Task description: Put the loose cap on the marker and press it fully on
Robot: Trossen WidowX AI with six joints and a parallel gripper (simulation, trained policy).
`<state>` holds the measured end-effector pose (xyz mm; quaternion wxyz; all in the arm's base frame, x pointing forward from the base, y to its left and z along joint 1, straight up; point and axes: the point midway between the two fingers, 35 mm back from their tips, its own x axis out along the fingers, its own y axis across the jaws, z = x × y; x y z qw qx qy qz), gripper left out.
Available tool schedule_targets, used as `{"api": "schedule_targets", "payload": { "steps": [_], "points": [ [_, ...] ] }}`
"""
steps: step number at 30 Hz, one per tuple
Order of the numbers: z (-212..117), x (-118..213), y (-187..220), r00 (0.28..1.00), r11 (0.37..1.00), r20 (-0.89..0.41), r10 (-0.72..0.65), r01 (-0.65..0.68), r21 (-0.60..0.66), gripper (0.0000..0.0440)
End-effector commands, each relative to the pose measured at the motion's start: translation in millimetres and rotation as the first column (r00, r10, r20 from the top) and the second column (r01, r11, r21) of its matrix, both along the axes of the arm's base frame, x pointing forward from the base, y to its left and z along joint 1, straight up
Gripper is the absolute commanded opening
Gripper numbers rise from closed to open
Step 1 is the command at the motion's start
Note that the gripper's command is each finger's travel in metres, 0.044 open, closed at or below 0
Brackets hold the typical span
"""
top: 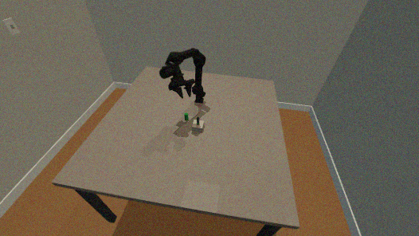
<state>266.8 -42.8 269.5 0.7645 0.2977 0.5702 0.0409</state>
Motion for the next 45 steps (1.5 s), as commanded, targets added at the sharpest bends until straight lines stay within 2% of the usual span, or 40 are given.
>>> {"api": "schedule_targets", "payload": {
  "steps": [1,22,45],
  "points": [
    [-7.3,0.4,-5.2,1.000,1.000,-0.024,0.017,-0.017,-0.023,0.0313],
    [-49.3,-0.5,-25.3,0.979,0.986,-0.181,0.088,-0.111,-0.124,0.0308],
    [-91.9,-5.1,-34.6,0.921,0.952,-0.355,0.164,-0.242,-0.188,0.0304]
  ]
}}
